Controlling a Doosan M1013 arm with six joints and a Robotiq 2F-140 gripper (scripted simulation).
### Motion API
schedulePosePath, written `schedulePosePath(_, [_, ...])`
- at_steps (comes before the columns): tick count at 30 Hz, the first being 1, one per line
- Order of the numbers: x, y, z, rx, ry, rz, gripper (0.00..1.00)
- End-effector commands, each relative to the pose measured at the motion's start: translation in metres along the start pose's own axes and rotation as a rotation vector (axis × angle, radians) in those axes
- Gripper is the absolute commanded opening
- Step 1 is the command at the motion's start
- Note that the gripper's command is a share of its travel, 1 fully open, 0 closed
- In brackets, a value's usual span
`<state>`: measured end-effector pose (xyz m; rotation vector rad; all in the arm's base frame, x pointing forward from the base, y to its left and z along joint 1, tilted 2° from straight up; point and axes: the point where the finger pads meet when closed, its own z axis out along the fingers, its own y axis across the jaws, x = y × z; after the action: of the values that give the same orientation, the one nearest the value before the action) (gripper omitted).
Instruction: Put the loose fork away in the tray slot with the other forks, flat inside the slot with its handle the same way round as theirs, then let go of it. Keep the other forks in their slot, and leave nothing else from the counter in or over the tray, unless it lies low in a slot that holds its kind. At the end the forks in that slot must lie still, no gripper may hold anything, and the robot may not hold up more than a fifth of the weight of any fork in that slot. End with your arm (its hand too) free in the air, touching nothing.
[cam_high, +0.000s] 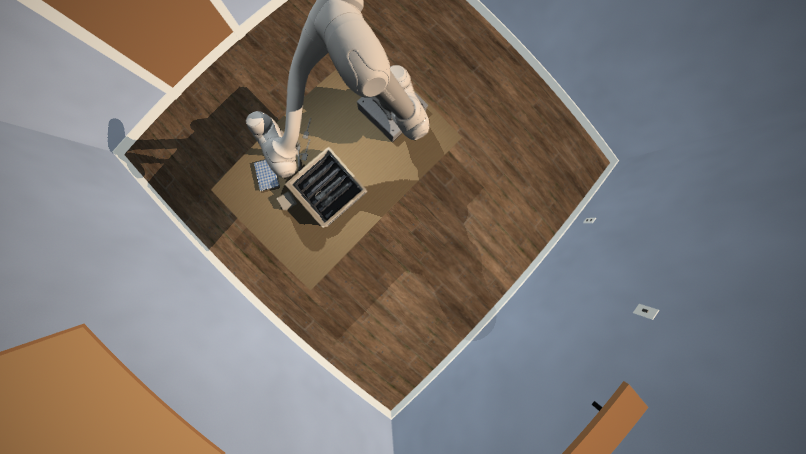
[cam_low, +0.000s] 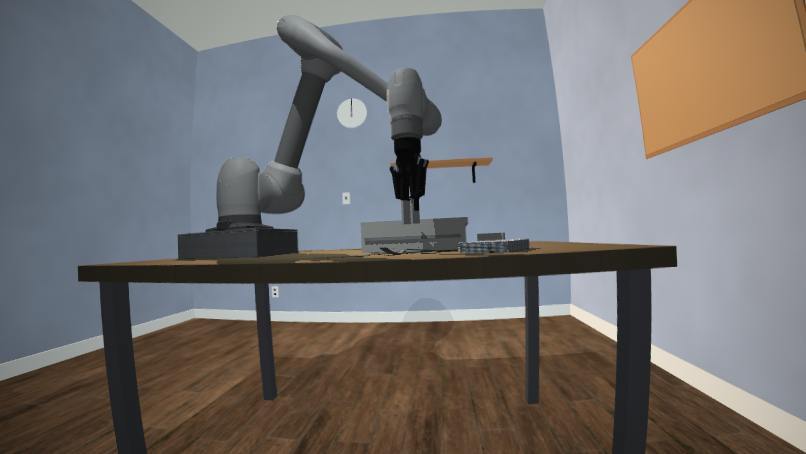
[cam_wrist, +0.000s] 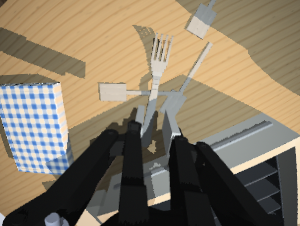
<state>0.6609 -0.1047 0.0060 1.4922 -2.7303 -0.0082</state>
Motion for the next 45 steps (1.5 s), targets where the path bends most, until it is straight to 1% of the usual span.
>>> schedulePosePath(1, [0.000,0.000,0.000,0.000,0.000,0.000,0.18])
schedulePosePath(17, [0.000,0.000,0.005,0.000,0.000,0.000,0.18])
schedulePosePath(45, [0.000,0.000,0.040,0.000,0.000,0.000,0.18])
